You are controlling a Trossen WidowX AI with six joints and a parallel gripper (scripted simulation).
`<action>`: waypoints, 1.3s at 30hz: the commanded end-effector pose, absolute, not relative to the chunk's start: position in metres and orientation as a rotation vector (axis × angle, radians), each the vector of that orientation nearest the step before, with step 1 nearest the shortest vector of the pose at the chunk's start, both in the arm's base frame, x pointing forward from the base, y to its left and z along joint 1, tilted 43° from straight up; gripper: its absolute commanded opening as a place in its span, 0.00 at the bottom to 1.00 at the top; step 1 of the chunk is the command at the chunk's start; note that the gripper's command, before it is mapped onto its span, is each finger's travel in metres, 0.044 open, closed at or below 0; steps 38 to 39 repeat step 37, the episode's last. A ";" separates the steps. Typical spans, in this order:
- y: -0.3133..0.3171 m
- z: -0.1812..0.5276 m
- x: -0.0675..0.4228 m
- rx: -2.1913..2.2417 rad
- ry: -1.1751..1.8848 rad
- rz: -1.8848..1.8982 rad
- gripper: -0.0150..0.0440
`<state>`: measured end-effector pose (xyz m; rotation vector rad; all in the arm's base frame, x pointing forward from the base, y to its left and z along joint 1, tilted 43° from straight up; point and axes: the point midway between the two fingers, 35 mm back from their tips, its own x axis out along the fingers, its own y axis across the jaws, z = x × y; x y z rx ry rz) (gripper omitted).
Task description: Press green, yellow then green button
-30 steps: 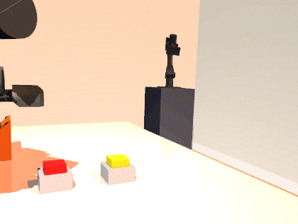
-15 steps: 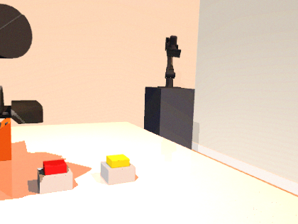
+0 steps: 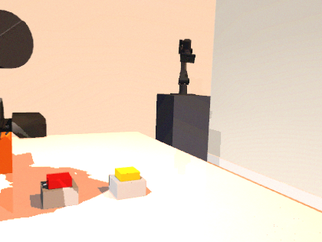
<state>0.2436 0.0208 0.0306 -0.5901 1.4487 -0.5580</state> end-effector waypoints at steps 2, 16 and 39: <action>0.019 0.030 0.243 -0.600 1.449 -0.560 0.29; 0.046 0.053 0.243 -0.598 1.450 -0.556 0.38; 0.240 -0.041 0.235 -0.587 1.452 -0.547 0.93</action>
